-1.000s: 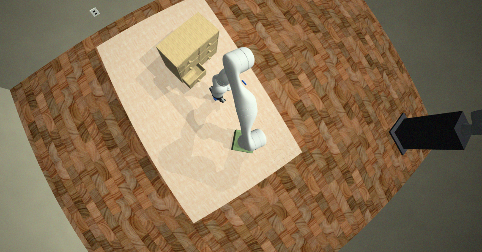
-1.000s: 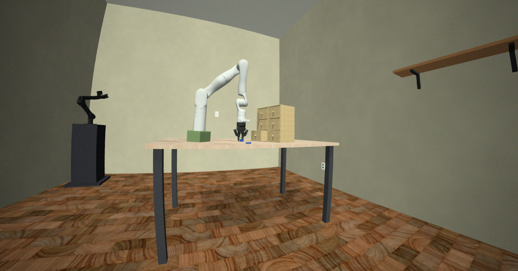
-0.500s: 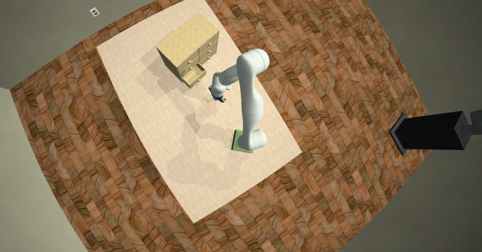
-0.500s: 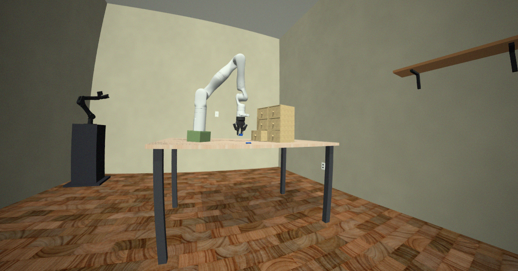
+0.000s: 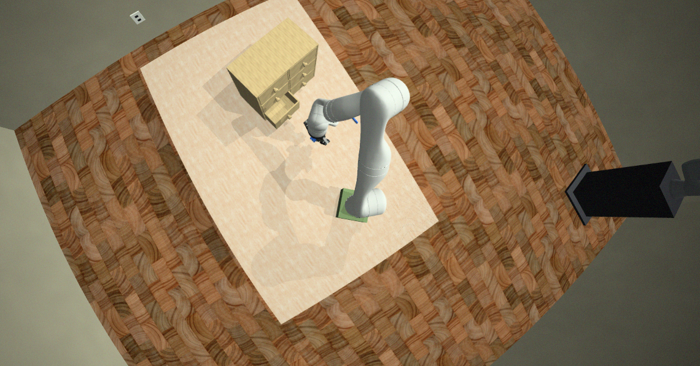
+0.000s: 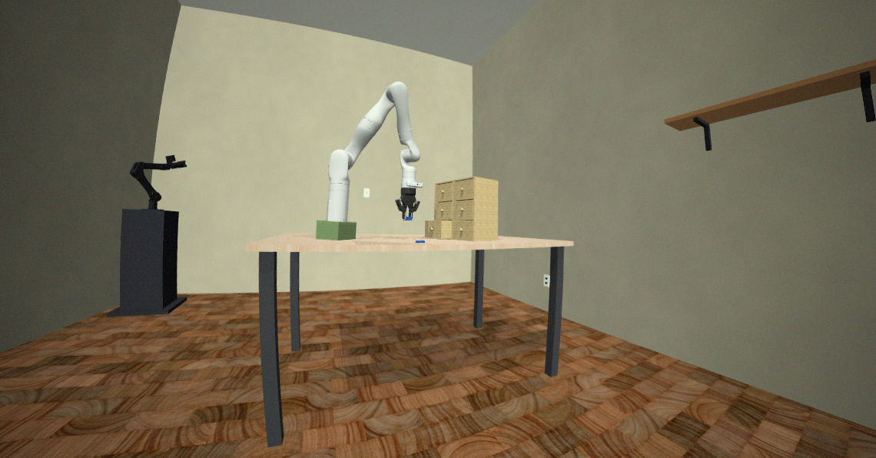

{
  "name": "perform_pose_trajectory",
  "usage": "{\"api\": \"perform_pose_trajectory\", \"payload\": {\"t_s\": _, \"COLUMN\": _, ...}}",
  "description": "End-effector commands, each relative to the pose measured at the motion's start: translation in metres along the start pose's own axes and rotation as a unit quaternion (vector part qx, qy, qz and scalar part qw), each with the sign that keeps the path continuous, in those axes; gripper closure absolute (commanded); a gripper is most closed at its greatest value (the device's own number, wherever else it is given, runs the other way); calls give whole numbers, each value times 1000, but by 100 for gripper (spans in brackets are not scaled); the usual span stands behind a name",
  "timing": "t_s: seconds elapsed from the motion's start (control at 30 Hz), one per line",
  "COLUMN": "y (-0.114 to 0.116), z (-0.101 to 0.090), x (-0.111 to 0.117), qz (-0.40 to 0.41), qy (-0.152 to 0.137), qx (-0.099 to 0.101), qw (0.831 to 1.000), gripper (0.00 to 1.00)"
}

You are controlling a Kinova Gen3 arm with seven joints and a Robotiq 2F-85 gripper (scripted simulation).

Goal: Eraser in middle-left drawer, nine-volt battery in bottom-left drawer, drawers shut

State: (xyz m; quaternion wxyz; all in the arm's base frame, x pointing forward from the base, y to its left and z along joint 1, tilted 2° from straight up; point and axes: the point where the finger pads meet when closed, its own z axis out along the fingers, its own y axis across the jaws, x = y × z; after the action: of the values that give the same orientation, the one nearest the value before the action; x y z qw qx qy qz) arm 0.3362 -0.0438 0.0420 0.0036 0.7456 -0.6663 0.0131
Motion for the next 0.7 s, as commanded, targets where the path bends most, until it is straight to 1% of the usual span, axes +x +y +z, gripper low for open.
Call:
{"api": "perform_pose_trajectory", "payload": {"t_s": 0.0, "y": -2, "z": -4, "x": 4, "qz": 4, "qy": 2, "qx": 4, "qw": 1000, "gripper": 77}}
{"api": "perform_pose_trajectory", "payload": {"t_s": 0.43, "y": -2, "z": -3, "x": 4, "qz": 10, "qy": 2, "qx": 3, "qw": 1000, "gripper": 77}}
{"api": "perform_pose_trajectory", "payload": {"t_s": 0.67, "y": -2, "z": -2, "x": 5, "qz": 59, "qy": 2, "qx": 0, "qw": 998, "gripper": 77}}
